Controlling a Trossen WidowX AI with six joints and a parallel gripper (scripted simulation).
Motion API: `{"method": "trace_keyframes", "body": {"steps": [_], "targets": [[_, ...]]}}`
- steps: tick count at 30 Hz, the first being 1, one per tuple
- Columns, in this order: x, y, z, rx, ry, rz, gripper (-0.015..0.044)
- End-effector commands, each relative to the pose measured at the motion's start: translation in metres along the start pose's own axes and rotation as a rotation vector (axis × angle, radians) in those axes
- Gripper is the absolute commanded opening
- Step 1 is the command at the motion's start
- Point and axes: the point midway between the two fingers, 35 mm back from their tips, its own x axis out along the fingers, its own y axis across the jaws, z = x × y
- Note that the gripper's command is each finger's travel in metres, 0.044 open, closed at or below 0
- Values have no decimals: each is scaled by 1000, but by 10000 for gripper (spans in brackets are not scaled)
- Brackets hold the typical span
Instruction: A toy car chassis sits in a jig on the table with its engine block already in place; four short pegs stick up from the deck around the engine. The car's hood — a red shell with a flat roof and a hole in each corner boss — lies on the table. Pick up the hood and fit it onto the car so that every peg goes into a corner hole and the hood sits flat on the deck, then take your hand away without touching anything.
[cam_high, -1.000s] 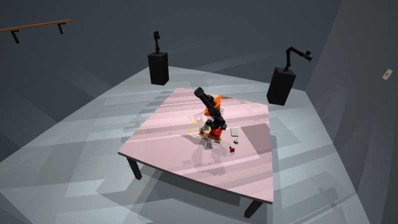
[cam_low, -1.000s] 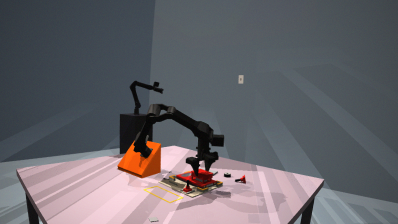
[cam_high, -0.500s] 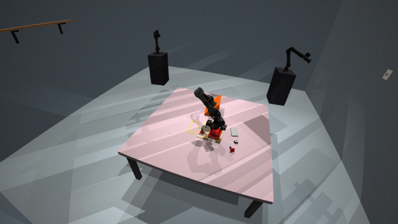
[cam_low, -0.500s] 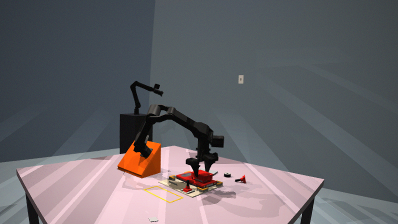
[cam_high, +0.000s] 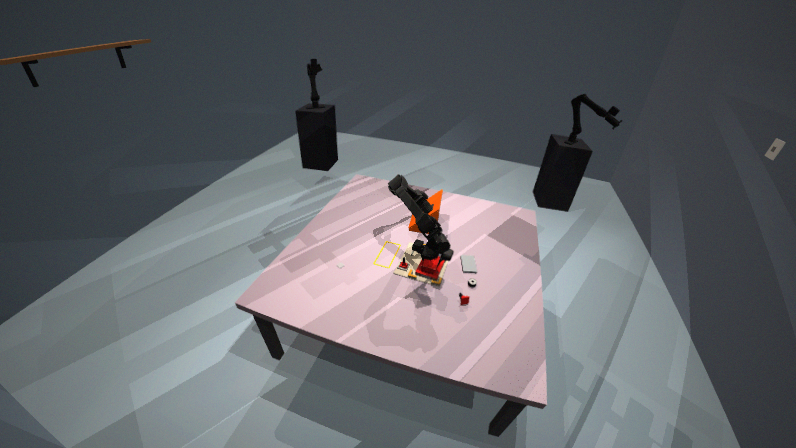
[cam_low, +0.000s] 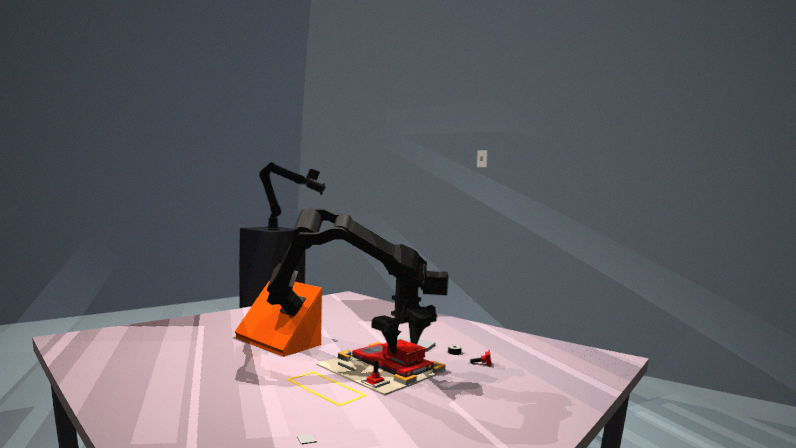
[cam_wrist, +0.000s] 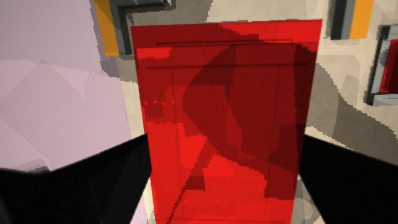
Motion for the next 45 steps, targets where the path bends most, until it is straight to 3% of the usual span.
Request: {"method": "trace_keyframes", "body": {"steps": [1, 45], "targets": [[-2, 0, 0, 2, -1, 0, 0], [4, -2, 0, 3, -2, 3, 0]]}}
